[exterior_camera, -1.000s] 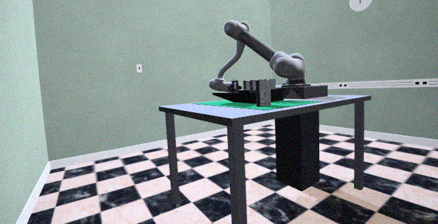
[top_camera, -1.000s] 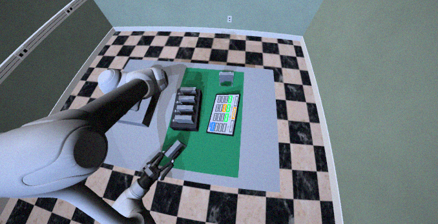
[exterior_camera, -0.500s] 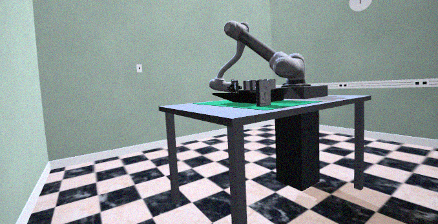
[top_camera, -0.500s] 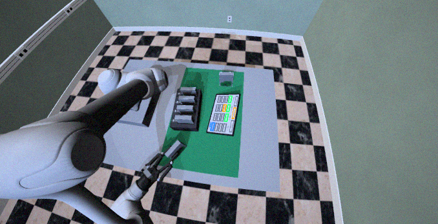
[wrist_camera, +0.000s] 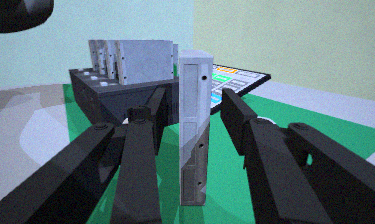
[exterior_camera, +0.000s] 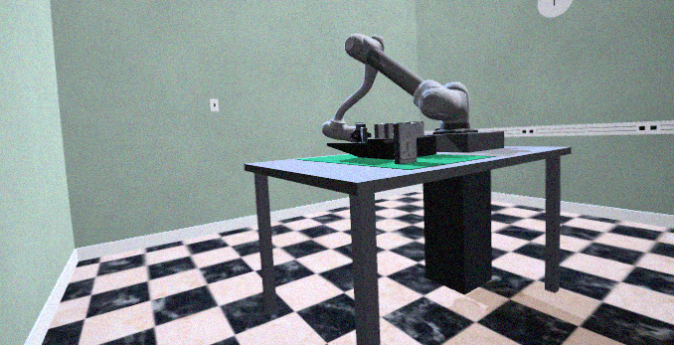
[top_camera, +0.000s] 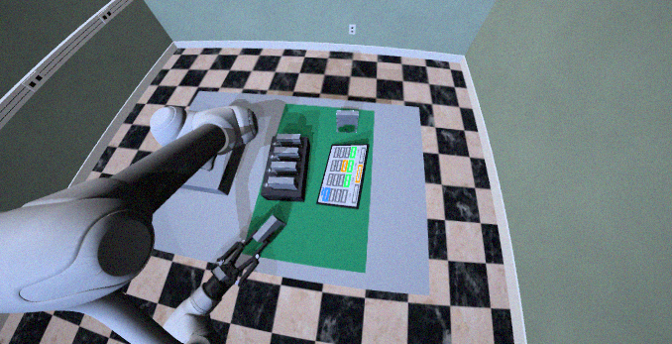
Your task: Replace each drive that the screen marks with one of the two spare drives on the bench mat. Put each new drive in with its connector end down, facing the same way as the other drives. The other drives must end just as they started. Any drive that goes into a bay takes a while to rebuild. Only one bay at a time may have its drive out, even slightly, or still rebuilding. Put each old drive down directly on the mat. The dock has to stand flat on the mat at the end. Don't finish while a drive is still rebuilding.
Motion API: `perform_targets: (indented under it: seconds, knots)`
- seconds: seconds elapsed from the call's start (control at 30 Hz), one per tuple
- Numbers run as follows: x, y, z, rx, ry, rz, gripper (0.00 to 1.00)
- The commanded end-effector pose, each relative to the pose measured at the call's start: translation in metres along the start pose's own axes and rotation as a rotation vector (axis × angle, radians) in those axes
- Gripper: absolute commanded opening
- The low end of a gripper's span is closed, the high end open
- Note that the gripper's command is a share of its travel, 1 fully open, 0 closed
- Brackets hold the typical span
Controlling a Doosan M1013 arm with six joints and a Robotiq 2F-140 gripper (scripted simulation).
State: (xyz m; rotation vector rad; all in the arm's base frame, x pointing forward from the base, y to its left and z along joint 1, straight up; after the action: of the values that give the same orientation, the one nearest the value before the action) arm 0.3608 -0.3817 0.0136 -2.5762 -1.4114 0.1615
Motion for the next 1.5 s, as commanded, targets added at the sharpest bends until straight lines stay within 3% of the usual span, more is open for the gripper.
perform_targets:
  seconds: [0.0, 0.7, 1.47]
  knots:
    - [-0.006, 0.000, -0.001, -0.001, 0.000, 0.000, 0.40]
    - [-0.046, 0.000, -0.001, -0.001, 0.000, 0.000, 0.40]
    - [-0.049, 0.000, -0.003, -0.001, 0.000, 0.000, 0.40]
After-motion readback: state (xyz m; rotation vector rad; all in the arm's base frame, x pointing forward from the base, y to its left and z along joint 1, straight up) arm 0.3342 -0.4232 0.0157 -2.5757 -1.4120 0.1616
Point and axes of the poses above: the point where the finger pads meet when closed, its own x axis out along the fingers, its own y axis across the jaws, z = x × y, the point moved 4 cm from there along -x, back along the fingers, and after that the axes turned 13 degrees about x, right-handed, at the moved point
